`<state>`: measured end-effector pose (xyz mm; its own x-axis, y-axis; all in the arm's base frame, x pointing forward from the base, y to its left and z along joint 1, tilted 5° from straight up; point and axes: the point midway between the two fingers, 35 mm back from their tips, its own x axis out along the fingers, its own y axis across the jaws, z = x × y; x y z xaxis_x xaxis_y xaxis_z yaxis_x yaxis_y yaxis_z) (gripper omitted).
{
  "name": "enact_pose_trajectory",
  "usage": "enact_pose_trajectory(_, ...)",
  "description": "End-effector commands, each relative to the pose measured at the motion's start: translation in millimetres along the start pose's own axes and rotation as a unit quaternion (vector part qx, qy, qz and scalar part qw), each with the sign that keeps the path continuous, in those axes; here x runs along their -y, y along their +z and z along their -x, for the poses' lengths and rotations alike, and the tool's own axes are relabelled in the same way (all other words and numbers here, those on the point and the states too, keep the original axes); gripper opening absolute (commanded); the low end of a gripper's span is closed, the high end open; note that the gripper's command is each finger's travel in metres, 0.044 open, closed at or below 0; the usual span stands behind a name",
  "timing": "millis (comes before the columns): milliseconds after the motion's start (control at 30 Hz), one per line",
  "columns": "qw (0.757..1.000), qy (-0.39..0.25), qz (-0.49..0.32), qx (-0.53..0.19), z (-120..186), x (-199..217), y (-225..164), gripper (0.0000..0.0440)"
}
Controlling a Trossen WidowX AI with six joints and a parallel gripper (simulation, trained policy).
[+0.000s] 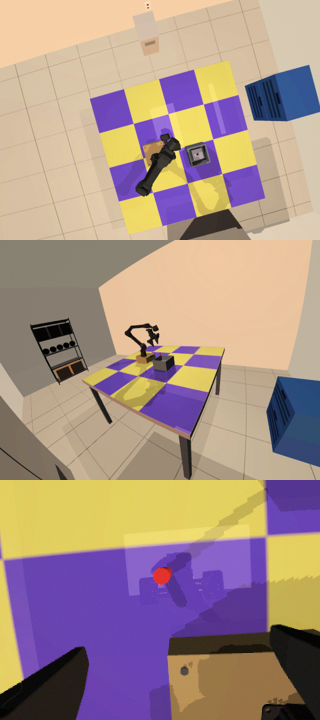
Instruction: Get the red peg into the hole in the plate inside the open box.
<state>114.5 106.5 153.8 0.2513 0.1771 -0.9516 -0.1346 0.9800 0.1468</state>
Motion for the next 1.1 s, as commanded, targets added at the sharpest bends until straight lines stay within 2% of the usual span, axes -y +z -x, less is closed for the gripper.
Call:
enact_pose_trajectory(0,0.998,-0.021,-0.057,-0.014,-12.3,3.8,1.0,0.0440)
enact_pose_trajectory(233,0.983,-0.057,-0.170,-0.035,-37.1,7.0,4.7,0.0440)
enact_pose_trajectory(567,0.943,-0.094,-0.316,-0.045,-82.0,7.3,10.1,0.0440)
enact_pose_trajectory(1067,0.897,-0.077,-0.434,-0.031,-144.9,2.4,8.7,0.0437)
